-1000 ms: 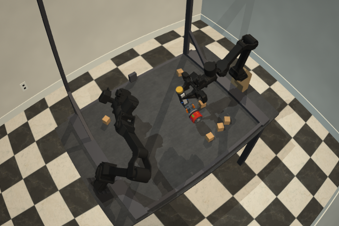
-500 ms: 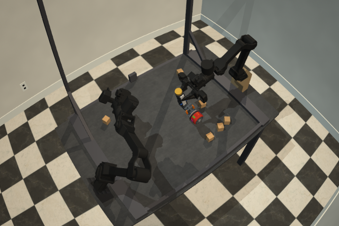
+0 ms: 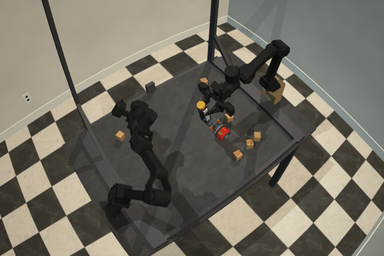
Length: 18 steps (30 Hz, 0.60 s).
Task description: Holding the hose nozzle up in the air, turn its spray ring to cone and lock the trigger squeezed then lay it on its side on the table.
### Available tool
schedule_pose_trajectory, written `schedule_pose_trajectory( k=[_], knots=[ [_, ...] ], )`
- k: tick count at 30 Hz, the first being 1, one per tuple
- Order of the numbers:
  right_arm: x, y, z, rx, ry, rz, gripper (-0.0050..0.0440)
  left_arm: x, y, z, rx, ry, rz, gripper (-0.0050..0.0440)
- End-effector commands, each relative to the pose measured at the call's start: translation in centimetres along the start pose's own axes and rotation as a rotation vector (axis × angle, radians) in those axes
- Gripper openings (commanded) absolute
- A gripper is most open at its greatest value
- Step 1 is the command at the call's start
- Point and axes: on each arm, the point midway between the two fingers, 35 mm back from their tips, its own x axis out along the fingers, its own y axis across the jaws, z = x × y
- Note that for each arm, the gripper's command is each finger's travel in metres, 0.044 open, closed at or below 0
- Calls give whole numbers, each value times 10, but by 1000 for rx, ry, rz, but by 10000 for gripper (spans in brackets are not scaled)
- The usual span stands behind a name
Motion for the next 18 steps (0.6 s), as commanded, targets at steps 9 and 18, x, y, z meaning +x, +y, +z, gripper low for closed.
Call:
schedule_pose_trajectory(
  k=[9,18],
  knots=[
    [-1,0,7,-1,-18,-1,414,-5,2,24,-8,-58,4,170],
    [-1,0,7,-1,-18,-1,414,-6,2,24,-8,-59,4,170]
  ],
)
